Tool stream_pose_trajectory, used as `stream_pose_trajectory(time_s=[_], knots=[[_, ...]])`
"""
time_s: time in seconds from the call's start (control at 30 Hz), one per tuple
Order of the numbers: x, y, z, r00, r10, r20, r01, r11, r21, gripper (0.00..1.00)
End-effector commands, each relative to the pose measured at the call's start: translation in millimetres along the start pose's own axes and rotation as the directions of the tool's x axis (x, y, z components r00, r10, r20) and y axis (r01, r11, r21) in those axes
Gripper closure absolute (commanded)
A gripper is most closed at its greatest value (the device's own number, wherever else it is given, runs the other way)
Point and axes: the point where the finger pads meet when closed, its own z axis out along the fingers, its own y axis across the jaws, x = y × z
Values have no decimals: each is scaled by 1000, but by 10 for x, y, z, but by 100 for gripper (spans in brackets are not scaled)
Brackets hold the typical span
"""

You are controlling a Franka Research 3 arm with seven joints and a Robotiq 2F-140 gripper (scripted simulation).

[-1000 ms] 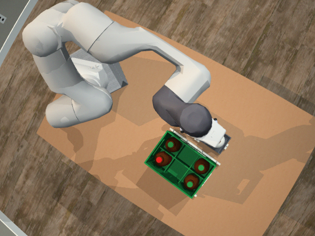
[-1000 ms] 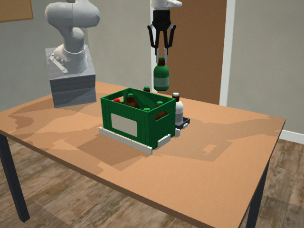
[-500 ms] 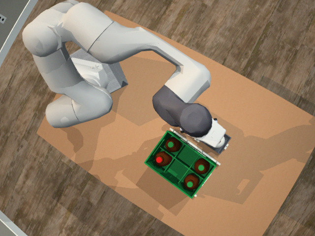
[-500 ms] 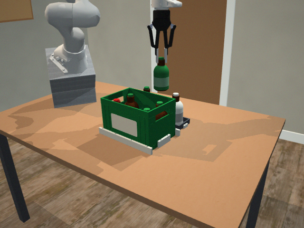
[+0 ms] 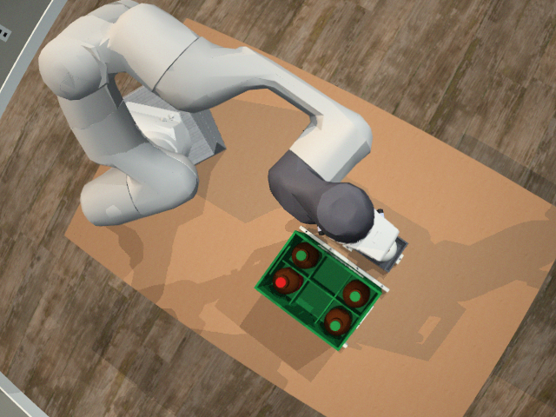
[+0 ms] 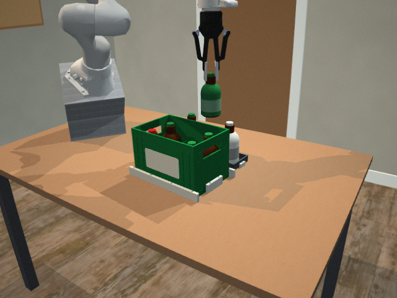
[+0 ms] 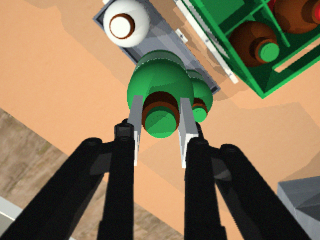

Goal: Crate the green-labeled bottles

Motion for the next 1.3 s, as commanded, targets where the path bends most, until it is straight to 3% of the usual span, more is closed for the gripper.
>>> stream_pose_trajectory(time_s=[0.0,0.33,1.27], knots=[[2,-29,-81,1000,1,-5,-1,1000,6,100],[2,-27,-187,1000,1,-5,-1,1000,6,100],[2,-27,-207,1000,1,-5,-1,1000,6,100]])
